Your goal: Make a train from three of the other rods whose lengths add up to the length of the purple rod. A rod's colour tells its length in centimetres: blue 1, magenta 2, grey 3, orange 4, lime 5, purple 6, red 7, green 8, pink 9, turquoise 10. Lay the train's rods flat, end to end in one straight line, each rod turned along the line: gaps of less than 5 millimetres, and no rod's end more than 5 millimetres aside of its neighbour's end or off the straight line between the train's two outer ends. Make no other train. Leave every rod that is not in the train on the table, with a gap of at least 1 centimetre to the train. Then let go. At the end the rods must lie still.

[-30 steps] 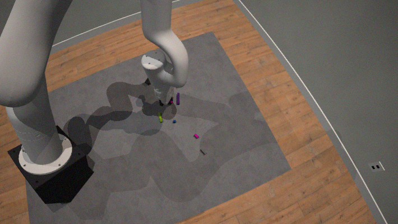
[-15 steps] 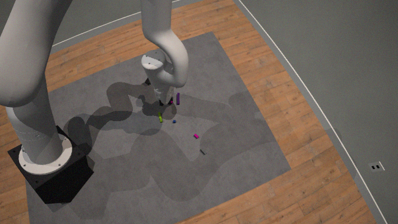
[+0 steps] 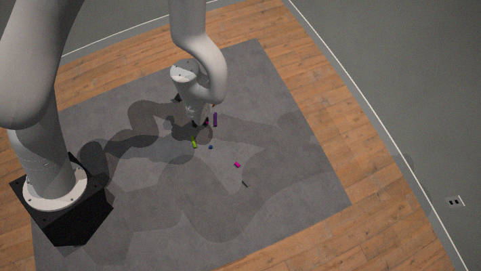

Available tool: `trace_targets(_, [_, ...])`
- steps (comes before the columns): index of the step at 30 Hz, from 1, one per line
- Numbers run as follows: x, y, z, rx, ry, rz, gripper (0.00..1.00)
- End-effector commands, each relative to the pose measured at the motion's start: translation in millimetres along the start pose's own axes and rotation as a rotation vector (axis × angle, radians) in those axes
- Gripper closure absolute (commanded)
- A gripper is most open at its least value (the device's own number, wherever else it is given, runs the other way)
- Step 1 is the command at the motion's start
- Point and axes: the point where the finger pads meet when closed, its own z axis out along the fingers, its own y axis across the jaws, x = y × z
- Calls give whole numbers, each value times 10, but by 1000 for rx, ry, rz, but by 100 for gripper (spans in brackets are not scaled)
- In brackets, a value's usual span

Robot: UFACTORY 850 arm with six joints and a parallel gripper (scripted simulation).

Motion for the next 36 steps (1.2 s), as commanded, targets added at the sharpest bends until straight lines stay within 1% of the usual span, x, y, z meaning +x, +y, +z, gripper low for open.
trace_targets(1, [-5, 7, -232, -1, 0, 0, 96])
trace_targets(4, [-5, 7, -470, -1, 0, 0, 96])
trace_targets(6, [-5, 7, -470, -1, 0, 0, 96])
trace_targets(10, [-4, 7, -733, -1, 0, 0, 96])
trace_targets(14, [-4, 7, -884, -1, 0, 0, 96])
trace_targets(18, [-4, 6, -926, -1, 0, 0, 96])
trace_targets(29, [-7, 4, -926, -1, 0, 5, 96])
trace_targets(32, [-44, -26, -923, -1, -1, 69, 96])
trace_targets(36, [-144, -111, -916, -1, -1, 248, 96])
